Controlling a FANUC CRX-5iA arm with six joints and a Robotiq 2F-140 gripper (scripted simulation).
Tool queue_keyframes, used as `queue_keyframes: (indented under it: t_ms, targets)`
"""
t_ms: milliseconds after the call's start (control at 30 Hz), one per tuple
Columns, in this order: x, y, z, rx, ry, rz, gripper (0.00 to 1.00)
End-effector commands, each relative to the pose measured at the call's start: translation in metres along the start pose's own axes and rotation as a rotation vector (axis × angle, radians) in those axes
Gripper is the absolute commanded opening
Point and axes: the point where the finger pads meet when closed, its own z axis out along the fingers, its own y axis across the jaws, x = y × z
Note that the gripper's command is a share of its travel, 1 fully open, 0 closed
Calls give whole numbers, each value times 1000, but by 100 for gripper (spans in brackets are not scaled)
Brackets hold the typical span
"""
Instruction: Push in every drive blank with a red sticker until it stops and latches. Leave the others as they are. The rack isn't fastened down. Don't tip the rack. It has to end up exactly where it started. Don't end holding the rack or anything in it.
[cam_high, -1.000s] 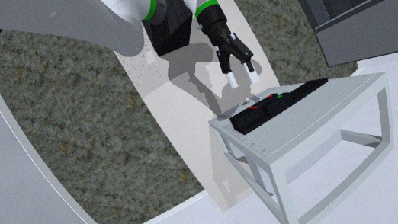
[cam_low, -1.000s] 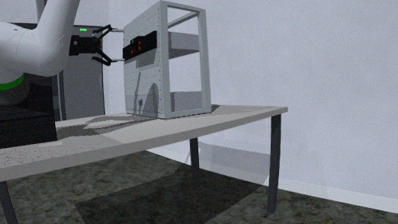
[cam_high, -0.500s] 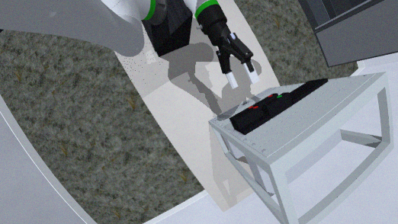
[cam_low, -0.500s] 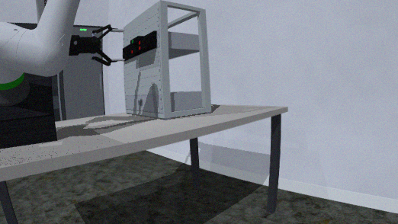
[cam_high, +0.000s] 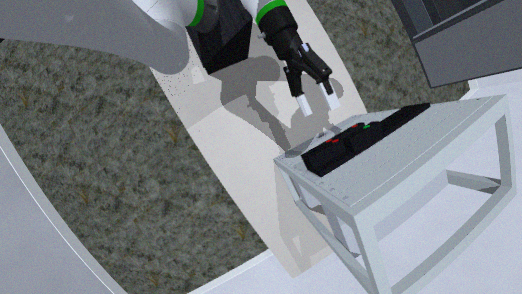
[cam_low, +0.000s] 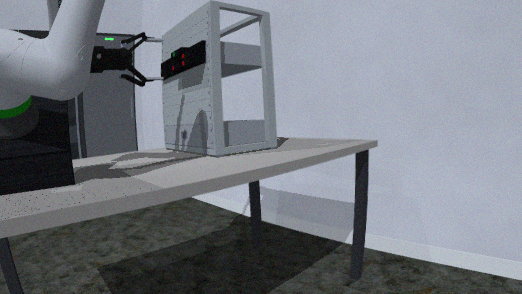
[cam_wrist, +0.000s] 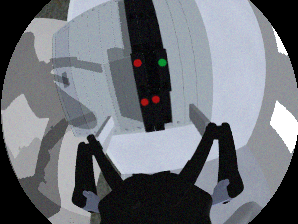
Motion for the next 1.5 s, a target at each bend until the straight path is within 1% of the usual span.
queue_keyframes:
  t_ms: [0,1367,1400,1467]
  targets:
    - [0,0,0,0,0,0,100]
    - [0,0,0,0,0,0,100]
    - [0,0,0,0,0,0,0]
    - [0,0,0,0,0,0,0]
